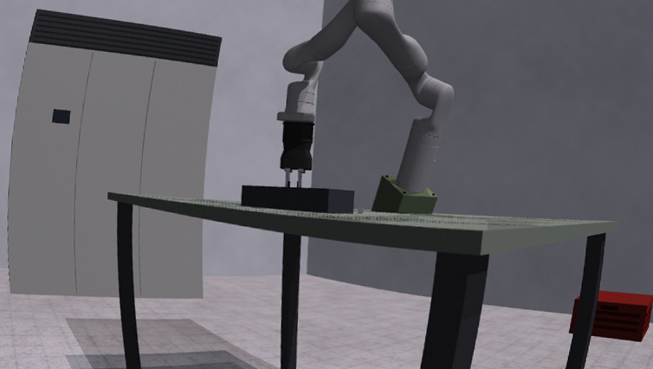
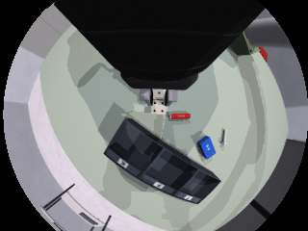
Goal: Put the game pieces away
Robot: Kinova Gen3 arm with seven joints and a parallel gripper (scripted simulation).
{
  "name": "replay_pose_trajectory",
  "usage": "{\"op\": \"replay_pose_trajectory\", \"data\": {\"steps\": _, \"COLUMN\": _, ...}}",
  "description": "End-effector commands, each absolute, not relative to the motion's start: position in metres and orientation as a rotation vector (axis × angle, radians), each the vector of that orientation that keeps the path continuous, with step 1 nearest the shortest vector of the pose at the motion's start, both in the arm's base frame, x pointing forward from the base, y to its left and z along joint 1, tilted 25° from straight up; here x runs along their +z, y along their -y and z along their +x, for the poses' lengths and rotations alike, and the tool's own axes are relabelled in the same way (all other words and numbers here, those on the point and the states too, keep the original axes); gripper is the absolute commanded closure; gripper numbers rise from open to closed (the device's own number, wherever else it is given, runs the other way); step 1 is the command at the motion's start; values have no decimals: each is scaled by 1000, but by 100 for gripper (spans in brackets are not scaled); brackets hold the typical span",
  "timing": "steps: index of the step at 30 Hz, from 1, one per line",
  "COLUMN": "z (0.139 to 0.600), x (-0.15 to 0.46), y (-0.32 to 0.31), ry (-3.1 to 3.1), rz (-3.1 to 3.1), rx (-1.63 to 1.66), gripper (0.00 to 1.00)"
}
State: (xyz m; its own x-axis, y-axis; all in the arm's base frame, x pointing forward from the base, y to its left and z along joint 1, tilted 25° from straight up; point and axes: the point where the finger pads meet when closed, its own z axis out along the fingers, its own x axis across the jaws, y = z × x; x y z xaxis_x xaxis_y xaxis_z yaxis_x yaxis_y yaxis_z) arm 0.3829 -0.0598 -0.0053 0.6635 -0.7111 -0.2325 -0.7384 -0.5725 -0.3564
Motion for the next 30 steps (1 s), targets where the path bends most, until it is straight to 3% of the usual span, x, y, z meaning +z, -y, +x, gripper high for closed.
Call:
{"op": "replay_pose_trajectory", "data": {"steps": 1, "z": 387, "x": 1, "y": 62, "ry": -1131, "rz": -2452, "rx": 70, "gripper": 51}}
{"op": "replay_pose_trajectory", "data": {"steps": 30, "z": 382, "x": 31, "y": 75, "ry": -1131, "rz": -2452, "rx": 70, "gripper": 51}}
